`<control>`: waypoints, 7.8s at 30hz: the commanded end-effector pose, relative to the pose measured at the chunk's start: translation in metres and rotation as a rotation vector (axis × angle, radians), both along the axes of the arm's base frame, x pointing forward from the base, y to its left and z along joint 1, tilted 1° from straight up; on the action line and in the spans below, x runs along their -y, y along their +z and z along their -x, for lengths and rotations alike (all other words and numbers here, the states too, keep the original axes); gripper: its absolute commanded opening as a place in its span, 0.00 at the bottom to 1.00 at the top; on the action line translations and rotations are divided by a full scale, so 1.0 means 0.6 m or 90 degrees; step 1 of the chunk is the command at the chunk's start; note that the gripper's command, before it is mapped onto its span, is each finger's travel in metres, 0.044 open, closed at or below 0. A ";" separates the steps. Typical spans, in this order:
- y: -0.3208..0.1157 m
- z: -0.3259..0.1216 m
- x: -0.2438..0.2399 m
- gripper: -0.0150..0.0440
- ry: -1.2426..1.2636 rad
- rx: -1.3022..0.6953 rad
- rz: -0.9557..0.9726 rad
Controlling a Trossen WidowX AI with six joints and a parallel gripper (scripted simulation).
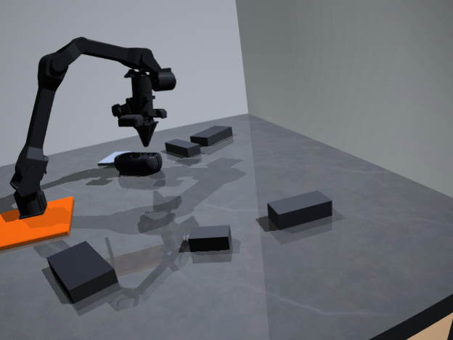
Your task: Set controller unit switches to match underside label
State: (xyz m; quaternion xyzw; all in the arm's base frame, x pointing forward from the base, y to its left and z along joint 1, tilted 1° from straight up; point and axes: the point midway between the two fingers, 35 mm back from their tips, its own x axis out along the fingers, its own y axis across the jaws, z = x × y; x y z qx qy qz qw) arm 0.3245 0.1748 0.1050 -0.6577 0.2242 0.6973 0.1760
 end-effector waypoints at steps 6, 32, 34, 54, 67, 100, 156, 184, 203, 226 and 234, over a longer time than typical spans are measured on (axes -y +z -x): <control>-0.008 -0.041 -0.022 0.25 -0.025 -0.013 0.052; -0.067 -0.068 -0.037 0.25 -0.057 -0.032 0.103; -0.072 -0.069 -0.038 0.25 -0.059 -0.033 0.105; -0.107 -0.069 -0.037 0.25 -0.073 -0.038 0.115; -0.107 -0.064 -0.031 0.25 -0.073 -0.039 0.116; -0.109 -0.043 -0.004 0.25 -0.073 -0.039 0.116; -0.112 0.004 0.039 0.25 -0.073 -0.041 0.118; -0.021 -0.063 -0.035 0.25 -0.070 -0.016 0.101; 0.016 0.034 -0.054 0.25 -0.155 0.090 0.033; -0.005 0.184 -0.026 0.25 -0.268 0.184 -0.099; -0.031 0.233 -0.007 0.25 -0.306 0.203 -0.152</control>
